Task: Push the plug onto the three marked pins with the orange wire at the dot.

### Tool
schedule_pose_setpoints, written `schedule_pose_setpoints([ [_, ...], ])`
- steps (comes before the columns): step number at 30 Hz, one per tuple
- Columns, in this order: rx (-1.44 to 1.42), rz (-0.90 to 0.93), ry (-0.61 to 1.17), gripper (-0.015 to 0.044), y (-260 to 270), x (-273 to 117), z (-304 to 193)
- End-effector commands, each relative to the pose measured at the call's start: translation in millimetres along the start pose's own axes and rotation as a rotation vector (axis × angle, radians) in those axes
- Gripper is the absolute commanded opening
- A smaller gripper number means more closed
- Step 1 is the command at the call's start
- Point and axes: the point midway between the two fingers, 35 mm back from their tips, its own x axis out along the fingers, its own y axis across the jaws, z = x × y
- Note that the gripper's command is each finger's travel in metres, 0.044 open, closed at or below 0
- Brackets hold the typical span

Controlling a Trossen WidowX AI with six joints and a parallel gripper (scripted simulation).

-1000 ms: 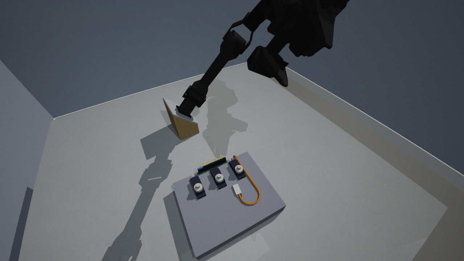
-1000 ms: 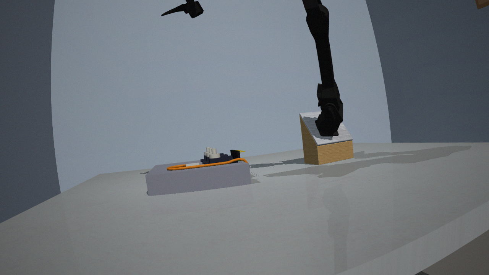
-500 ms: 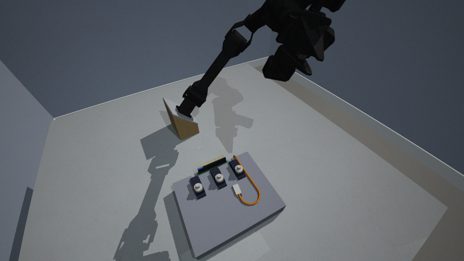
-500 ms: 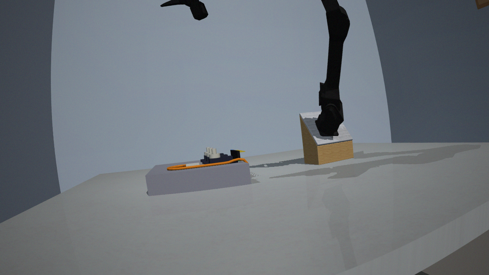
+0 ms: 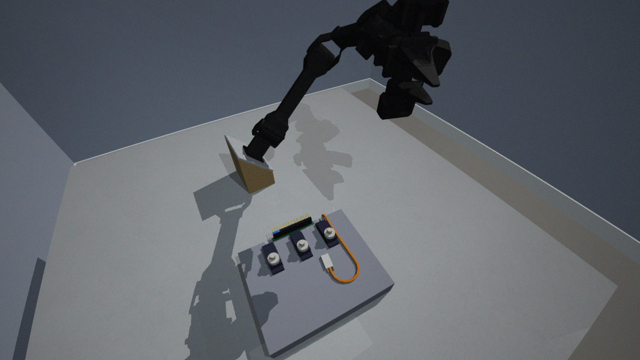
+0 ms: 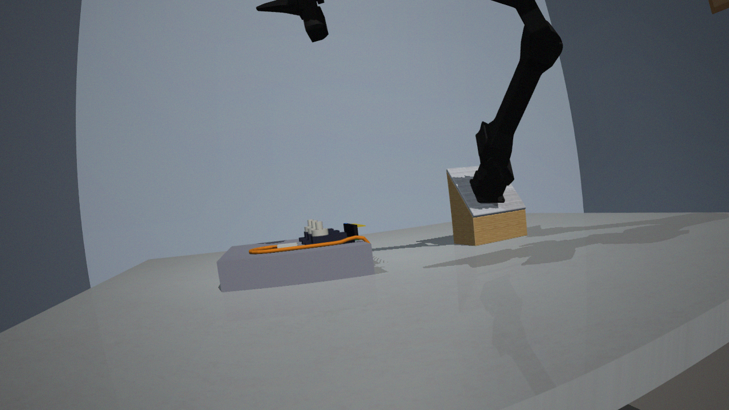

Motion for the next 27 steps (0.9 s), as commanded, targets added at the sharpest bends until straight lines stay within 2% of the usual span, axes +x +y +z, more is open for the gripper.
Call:
schedule_pose_setpoints([
  [1,0.067,-0.026,-0.027,0.0115,8.7,-10.5,3.9],
  [27,0.626,-0.124,-0.312,0.0115,88.1,-89.0,-1.7],
])
